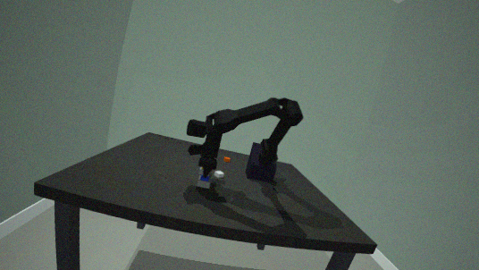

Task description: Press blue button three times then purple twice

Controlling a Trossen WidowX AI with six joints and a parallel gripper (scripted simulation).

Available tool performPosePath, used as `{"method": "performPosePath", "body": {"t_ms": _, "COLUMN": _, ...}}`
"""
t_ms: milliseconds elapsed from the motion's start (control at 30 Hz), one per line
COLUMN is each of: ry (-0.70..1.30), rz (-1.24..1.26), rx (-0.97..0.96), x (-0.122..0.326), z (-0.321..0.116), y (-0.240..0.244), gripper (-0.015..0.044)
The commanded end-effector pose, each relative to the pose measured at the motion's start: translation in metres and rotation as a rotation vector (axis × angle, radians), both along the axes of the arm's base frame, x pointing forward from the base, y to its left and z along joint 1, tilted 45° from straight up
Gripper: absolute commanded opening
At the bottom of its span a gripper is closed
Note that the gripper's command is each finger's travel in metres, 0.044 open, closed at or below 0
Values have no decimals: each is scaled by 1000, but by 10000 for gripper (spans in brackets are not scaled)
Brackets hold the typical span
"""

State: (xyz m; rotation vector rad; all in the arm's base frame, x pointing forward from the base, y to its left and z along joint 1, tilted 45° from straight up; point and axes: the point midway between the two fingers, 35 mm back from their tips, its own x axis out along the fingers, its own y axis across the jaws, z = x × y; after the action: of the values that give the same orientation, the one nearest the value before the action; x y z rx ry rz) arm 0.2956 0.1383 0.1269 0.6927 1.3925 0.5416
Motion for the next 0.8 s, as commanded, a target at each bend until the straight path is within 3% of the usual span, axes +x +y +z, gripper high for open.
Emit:
{"method": "performPosePath", "body": {"t_ms": 0, "ry": 11, "rz": 0, "rx": -5, "x": -2, "z": -3, "y": 1, "gripper": 20}}
{"method": "performPosePath", "body": {"t_ms": 767, "ry": 11, "rz": 0, "rx": -7, "x": -5, "z": 17, "y": -20, "gripper": 20}}
